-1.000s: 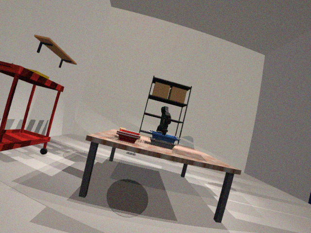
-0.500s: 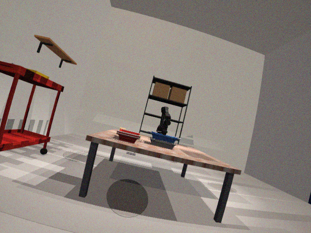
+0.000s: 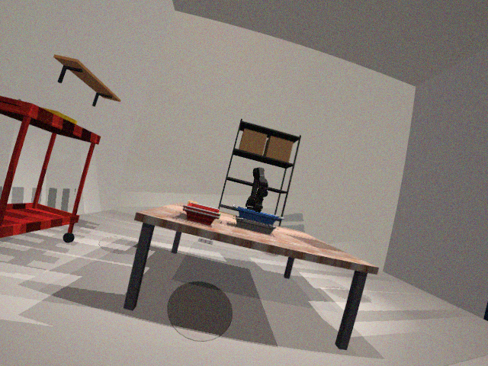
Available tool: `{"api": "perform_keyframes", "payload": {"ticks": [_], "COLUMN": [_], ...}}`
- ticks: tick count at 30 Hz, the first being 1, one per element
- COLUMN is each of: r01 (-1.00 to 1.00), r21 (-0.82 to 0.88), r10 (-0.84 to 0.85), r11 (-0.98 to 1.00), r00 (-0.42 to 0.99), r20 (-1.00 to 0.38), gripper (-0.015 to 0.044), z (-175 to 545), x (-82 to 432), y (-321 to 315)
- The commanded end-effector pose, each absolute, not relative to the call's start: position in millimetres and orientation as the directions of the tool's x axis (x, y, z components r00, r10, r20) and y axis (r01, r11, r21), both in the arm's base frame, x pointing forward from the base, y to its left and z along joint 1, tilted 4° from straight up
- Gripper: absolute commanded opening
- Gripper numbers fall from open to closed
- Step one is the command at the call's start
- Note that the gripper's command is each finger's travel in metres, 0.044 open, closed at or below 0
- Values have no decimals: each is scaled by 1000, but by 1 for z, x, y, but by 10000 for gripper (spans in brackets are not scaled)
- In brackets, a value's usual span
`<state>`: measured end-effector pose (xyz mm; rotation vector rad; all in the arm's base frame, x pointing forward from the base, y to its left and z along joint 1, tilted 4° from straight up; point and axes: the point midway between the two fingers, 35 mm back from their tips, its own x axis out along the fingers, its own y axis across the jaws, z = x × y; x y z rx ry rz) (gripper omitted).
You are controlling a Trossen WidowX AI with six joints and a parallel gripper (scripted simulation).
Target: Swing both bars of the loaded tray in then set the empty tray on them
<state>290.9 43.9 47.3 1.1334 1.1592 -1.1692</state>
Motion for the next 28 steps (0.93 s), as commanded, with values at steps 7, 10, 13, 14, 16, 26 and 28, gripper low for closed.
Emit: {"api": "perform_keyframes", "payload": {"ticks": [7, 10, 13, 14, 16, 26, 28], "r01": [998, 997, 997, 997, 997, 997, 997], "r21": [36, 36, 35, 35, 34, 32, 31], "r10": [-67, -66, -66, -65, -65, -63, -63], "r11": [61, 61, 62, 62, 62, 64, 64], "r00": [40, 40, 39, 39, 39, 36, 35], "r20": [-997, -997, -997, -997, -997, -997, -997], "gripper": [440, 440, 440, 440, 440, 440, 440], "z": [50, 61, 78, 84, 95, 153, 157], "x": [291, 293, 295, 295, 295, 288, 287], "y": [44, 45, 47, 47, 48, 51, 51]}}
